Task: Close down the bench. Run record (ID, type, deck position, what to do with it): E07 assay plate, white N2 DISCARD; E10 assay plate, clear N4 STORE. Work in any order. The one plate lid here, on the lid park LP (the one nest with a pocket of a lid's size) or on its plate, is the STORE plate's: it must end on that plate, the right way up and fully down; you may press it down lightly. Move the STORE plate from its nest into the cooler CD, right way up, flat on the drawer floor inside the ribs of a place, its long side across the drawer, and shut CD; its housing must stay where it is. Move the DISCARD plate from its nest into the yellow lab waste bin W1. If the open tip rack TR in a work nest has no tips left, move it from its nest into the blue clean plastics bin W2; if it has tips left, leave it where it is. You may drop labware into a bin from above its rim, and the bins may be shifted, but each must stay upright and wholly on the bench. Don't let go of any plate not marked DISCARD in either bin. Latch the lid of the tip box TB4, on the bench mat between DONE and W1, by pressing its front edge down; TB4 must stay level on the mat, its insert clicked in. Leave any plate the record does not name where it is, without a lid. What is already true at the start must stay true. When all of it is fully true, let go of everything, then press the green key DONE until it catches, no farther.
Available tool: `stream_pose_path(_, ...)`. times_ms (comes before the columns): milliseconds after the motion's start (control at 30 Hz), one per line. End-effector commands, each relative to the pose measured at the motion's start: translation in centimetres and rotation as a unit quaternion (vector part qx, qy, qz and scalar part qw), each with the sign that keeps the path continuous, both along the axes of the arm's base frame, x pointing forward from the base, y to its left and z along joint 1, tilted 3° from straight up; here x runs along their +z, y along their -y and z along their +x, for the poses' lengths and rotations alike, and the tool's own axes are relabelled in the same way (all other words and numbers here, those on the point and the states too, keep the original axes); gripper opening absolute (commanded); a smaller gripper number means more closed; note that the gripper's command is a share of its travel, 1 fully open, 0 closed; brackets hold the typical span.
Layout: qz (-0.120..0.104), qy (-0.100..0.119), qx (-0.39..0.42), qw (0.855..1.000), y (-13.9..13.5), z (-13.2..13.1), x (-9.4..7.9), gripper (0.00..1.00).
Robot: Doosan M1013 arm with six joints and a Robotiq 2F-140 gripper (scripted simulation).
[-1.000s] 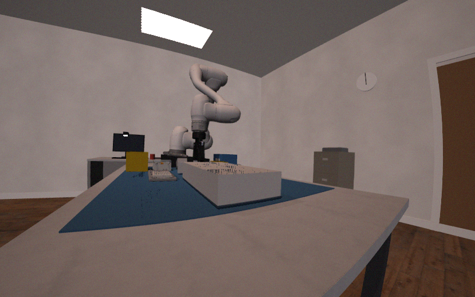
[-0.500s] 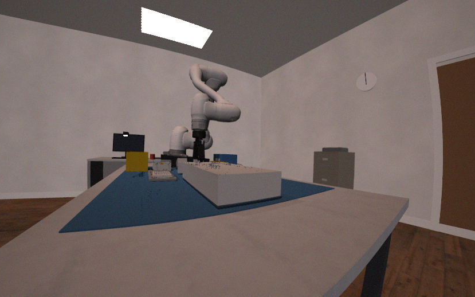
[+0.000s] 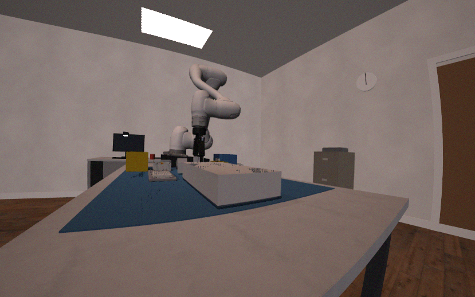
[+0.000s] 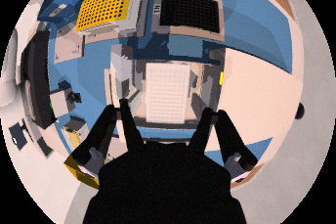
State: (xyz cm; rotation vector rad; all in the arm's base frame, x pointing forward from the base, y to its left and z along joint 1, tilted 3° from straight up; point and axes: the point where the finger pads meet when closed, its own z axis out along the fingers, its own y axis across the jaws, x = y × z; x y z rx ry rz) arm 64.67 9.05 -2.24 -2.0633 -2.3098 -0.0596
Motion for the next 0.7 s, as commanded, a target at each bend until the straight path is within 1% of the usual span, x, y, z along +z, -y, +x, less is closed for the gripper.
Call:
stream_pose_path(0, 0.000, 0.000, 0.000, 1.000, 0.0, 0.0, 0.4, 0.66)
stream_pose_path(533, 0.000, 0.000, 0.000, 1.000, 0.1, 0.0, 2.4, 0.66)
stream_pose_path(667, 0.000, 0.000, 0.000, 1.000, 0.1, 0.0, 2.6, 0.66)
